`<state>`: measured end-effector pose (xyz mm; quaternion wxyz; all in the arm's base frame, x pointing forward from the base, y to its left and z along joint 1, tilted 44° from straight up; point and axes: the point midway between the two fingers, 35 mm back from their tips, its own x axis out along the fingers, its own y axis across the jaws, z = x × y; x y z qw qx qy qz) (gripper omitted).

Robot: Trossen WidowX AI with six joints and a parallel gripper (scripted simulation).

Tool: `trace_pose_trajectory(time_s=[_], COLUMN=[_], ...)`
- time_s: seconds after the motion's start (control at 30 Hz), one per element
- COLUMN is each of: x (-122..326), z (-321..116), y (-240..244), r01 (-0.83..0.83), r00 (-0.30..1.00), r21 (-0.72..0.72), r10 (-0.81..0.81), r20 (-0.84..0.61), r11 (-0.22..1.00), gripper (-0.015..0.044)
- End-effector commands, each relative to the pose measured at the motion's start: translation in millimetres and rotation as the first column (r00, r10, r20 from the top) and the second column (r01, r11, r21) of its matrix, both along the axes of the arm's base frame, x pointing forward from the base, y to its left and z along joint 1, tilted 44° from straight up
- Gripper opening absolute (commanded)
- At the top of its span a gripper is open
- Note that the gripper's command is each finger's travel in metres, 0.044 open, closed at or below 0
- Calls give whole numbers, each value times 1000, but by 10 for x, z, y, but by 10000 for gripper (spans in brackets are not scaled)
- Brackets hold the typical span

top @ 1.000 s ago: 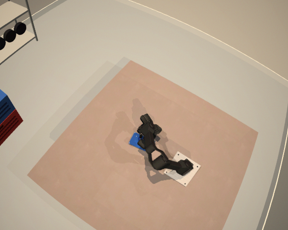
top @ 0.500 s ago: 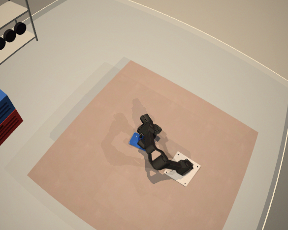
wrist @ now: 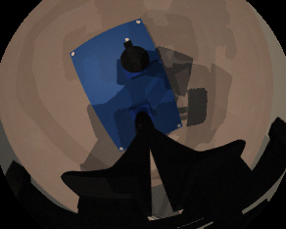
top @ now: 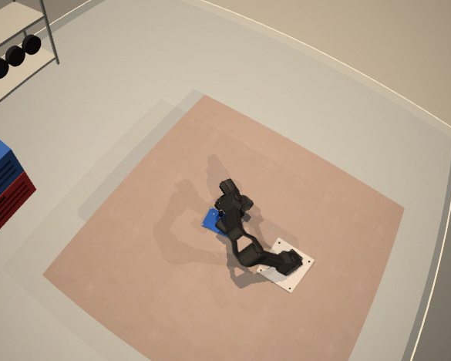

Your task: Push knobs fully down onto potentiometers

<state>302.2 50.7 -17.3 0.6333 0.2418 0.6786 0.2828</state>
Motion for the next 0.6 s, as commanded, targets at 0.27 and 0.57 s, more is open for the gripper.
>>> trace_pose_trajectory(time_s=[0.27,0.57], x=[24,36], z=[45,151], y=[-13,-114], r01=[-29,-30], r00=[1000,1000], r21=[6,5], r10=[30,30], r20=[-1,-1], r11=[1000,1000], gripper=[0,0])
